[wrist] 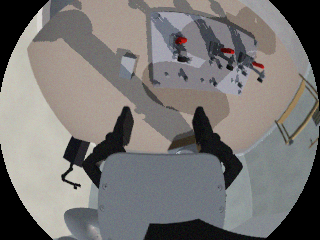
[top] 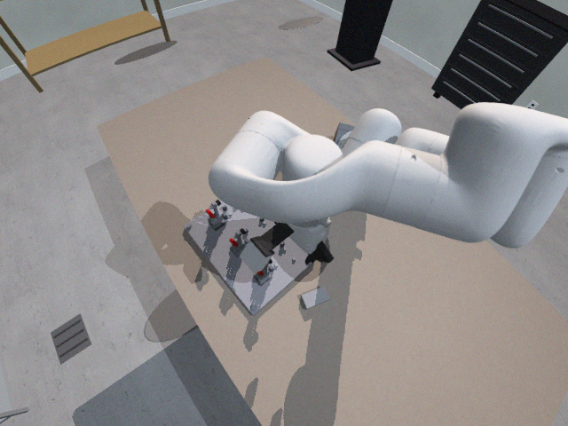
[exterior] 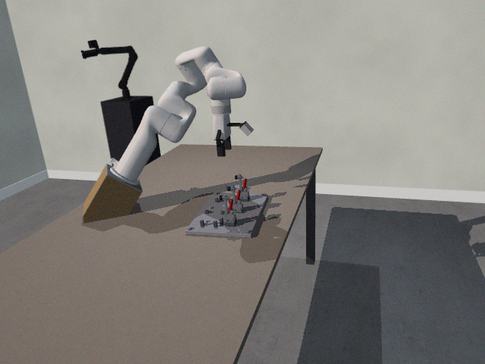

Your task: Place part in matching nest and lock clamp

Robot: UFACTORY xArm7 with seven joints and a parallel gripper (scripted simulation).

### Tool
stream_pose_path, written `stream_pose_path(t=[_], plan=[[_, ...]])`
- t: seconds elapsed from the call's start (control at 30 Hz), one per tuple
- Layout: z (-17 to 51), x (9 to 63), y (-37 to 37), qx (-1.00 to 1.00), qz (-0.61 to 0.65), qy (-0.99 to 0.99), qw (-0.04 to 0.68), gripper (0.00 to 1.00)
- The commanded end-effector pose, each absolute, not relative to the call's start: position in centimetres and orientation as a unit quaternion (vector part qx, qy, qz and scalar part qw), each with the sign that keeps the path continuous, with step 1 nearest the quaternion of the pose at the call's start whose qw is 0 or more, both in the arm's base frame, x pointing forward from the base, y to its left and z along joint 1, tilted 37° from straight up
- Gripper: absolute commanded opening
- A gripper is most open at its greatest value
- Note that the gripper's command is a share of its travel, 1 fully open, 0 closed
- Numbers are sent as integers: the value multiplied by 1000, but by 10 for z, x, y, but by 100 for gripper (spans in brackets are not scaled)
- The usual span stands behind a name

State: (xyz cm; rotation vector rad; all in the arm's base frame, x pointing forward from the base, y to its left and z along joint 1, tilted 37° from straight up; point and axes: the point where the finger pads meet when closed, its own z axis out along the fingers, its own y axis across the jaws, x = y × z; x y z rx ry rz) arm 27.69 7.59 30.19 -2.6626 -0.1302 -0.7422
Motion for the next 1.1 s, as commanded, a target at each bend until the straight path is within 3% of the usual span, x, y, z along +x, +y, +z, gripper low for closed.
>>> stream_pose_path(t=[0.0,0.47,1.07], plan=[[320,272,114,-946,-265,-40,181,100],[340,261,172,-946,-265,-40,181,100],[342,261,176,-946,-265,-40,181,100]])
